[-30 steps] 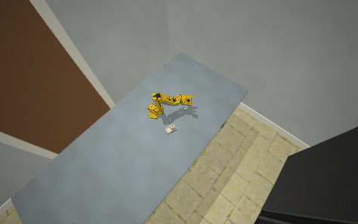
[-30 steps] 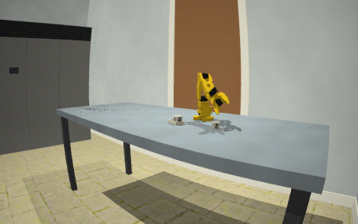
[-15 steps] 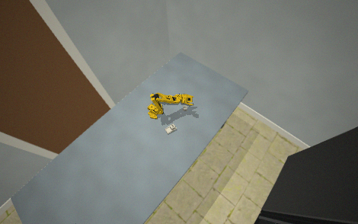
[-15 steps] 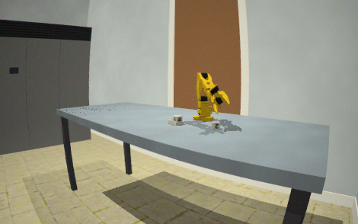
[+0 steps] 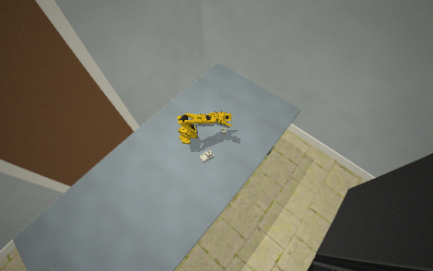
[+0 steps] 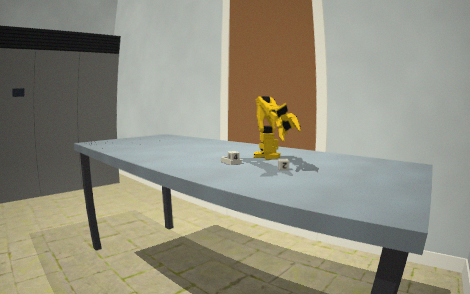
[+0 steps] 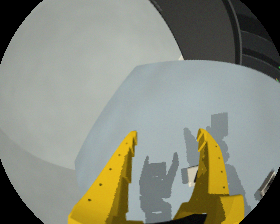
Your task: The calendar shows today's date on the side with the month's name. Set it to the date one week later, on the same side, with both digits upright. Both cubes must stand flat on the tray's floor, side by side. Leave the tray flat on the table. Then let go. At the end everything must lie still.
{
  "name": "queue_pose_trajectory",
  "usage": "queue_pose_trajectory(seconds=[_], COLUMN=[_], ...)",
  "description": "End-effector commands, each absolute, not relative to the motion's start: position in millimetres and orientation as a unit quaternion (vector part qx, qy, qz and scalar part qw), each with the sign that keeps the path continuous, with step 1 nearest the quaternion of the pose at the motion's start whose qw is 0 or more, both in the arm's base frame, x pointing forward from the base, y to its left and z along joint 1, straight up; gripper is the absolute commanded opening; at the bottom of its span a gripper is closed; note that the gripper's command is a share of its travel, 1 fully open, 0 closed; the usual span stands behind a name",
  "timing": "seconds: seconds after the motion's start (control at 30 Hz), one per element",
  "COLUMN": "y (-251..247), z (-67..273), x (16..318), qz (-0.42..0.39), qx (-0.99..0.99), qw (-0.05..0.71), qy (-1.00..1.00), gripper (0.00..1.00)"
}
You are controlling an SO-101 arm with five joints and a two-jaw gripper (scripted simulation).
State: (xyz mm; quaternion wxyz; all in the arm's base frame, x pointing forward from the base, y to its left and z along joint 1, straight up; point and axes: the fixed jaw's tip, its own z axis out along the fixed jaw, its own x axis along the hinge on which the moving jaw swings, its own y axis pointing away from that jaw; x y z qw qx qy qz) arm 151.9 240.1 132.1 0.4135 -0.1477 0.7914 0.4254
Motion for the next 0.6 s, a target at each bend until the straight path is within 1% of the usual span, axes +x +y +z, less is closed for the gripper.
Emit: queue_pose_trajectory(seconds=[0.0, 0.57], y=[216.9, 206.0], z=[159.4, 164.1], x=[133.3, 125.9], qz=[0.339, 0.306], qx=[-0.219, -0.256], qw=[0.354, 0.346], qy=[0.844, 0.849], gripper=[0.35, 0.35])
